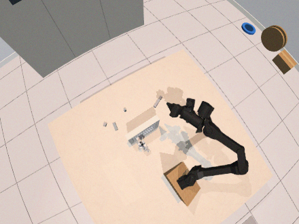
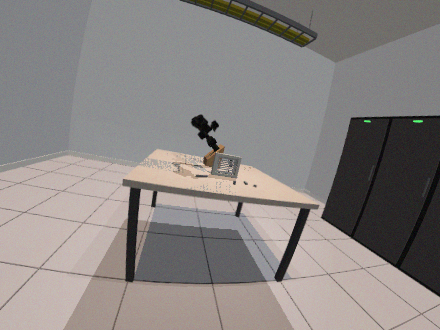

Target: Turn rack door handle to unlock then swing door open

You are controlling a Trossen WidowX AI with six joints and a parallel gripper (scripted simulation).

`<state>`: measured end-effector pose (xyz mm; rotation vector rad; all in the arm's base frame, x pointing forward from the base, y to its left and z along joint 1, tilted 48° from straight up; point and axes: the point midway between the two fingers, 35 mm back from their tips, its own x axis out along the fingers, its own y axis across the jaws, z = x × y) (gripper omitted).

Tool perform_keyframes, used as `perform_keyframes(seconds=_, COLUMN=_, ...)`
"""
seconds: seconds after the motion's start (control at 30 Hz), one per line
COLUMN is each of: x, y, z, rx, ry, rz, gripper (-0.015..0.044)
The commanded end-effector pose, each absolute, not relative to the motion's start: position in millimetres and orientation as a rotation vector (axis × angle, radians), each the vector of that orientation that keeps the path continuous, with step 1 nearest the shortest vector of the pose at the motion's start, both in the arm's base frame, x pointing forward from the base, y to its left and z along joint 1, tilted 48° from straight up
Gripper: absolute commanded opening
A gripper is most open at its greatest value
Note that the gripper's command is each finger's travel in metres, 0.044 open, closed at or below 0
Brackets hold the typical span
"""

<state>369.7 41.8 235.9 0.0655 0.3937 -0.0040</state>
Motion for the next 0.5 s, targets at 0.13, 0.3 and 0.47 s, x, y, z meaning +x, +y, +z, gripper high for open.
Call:
perform_keyframes(seconds=0.13, x=379, y=55, z=198, rx=0.064, ry=0.574, rz=-0.045, gripper=0.0286)
perform_keyframes(seconds=0.3, x=381, y=63, z=173, rx=0.051, ry=0.687, rz=-0.076, gripper=0.0286)
perform_keyframes(seconds=0.47, x=381, y=72, z=149, rx=0.027, ry=0.795, rz=-0.111, gripper=0.0286)
